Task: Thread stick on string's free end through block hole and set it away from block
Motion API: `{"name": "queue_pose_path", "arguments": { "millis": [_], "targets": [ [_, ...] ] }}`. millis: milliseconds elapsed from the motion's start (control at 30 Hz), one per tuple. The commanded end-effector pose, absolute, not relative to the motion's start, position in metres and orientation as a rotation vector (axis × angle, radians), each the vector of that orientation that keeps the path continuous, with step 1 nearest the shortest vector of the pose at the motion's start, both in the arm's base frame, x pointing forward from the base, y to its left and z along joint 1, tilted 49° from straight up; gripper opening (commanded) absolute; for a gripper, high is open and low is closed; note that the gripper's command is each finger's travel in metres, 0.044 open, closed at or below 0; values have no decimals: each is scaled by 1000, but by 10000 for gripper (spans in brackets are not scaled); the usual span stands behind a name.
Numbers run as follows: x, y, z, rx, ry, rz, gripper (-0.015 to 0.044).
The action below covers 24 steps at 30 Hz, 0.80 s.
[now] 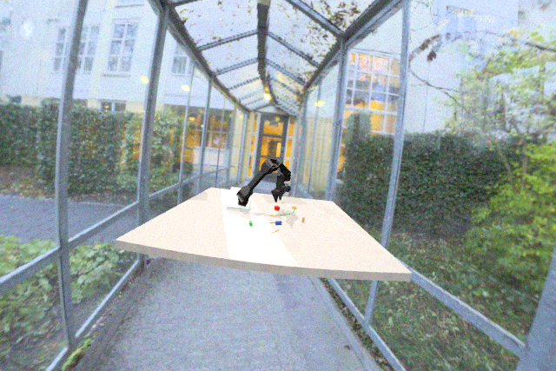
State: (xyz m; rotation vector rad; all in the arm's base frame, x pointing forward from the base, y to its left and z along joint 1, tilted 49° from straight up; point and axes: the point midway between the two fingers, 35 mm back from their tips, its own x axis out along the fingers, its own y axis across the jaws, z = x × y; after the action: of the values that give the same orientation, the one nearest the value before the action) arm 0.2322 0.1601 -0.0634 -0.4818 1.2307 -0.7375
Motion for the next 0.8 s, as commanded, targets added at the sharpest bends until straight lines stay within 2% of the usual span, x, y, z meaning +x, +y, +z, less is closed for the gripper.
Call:
{"name": "queue_pose_path", "arguments": {
  "millis": [0, 467, 700, 767],
  "targets": [
    [232, 163, -59, -10, 968, -1039, 440],
    [232, 163, -59, -10, 968, -1039, 440],
    [232, 163, -59, -10, 968, -1039, 256],
    [232, 163, -59, -10, 968, -1039, 238]
  ]
}}
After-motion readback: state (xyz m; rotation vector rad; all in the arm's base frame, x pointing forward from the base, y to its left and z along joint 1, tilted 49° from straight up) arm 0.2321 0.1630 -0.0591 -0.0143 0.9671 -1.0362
